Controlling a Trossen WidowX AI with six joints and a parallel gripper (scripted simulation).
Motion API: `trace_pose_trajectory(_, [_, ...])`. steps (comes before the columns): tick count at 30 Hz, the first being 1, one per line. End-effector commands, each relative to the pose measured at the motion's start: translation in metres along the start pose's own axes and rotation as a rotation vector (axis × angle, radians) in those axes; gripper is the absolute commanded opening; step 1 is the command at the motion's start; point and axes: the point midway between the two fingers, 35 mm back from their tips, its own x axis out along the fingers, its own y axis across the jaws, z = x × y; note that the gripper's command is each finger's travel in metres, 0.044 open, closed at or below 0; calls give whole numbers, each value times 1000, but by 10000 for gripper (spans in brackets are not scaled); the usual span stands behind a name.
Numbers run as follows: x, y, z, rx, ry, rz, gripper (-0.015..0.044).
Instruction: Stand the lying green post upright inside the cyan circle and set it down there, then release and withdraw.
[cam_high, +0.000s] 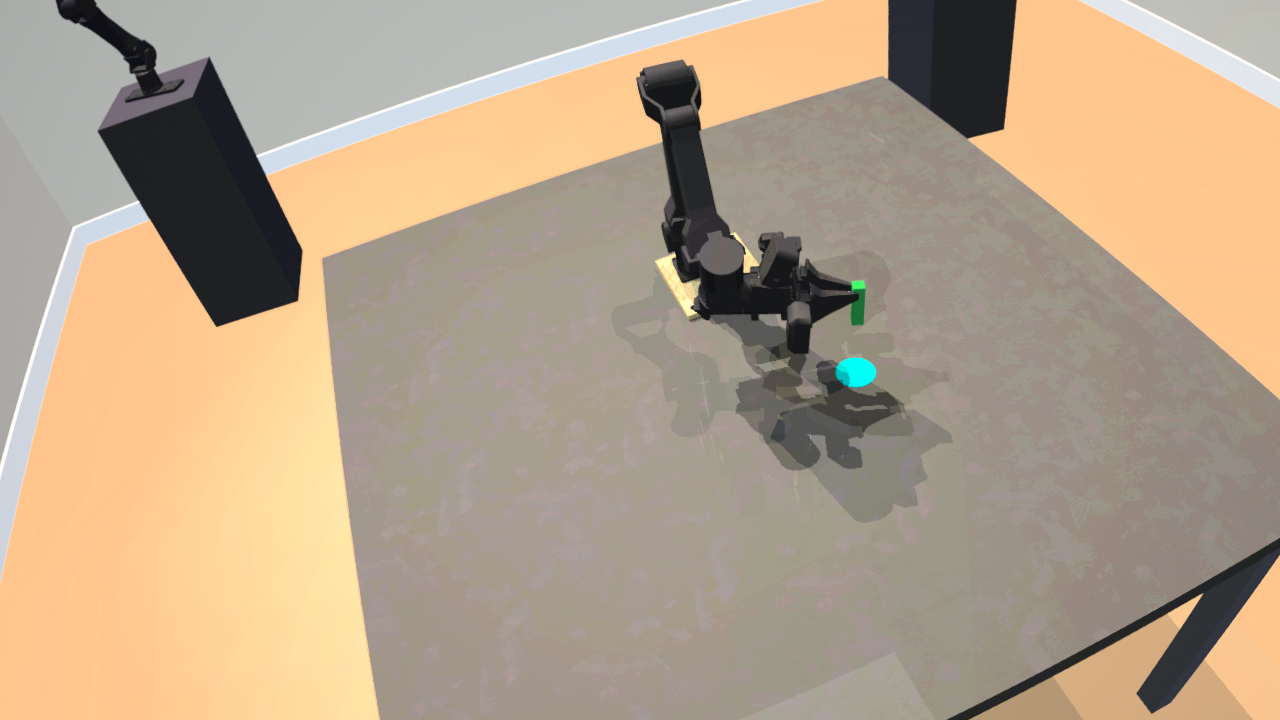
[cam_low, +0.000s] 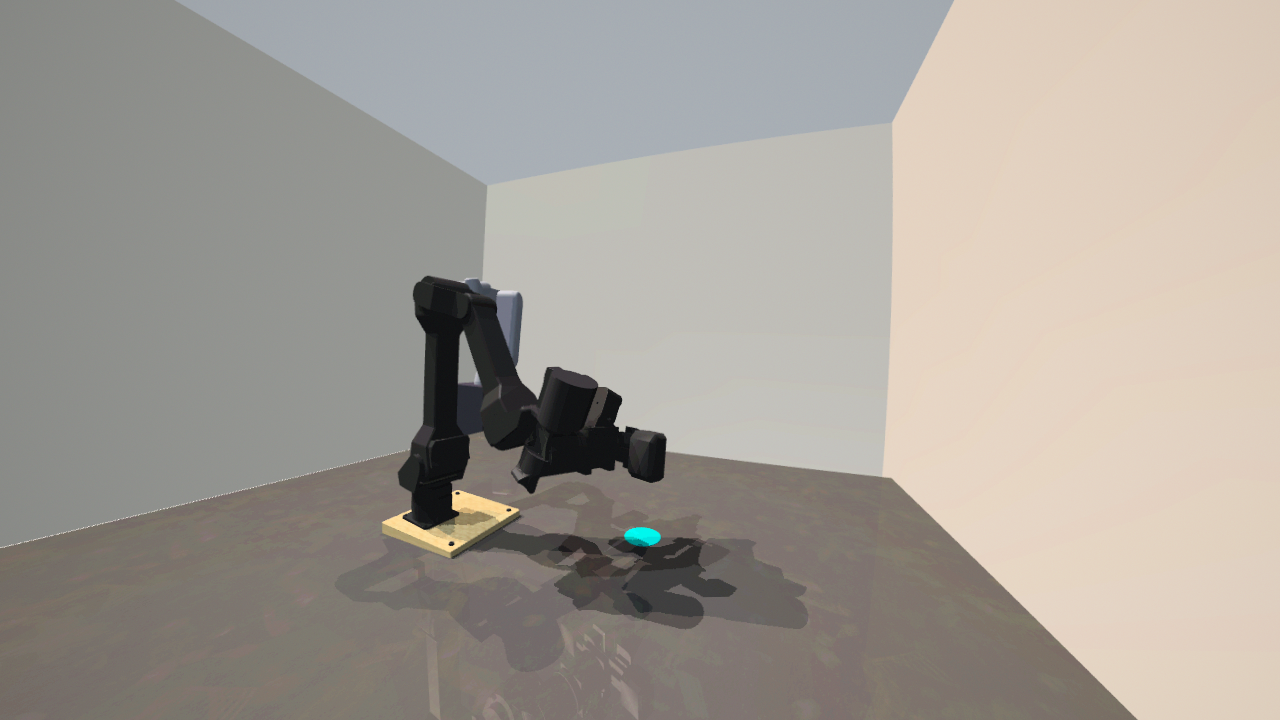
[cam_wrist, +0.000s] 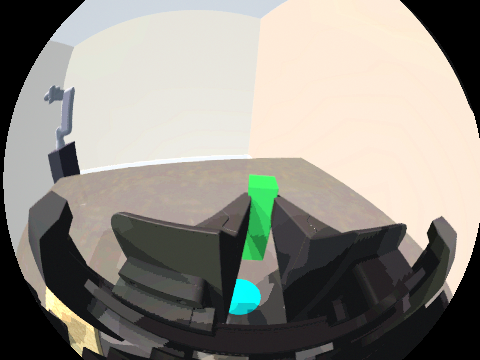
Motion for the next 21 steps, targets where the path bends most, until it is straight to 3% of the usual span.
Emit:
trace_pose_trajectory(1, [1, 1, -13, 20, 2, 5, 23])
trace_pose_trajectory(21, [6, 4, -75, 21, 3, 5, 23])
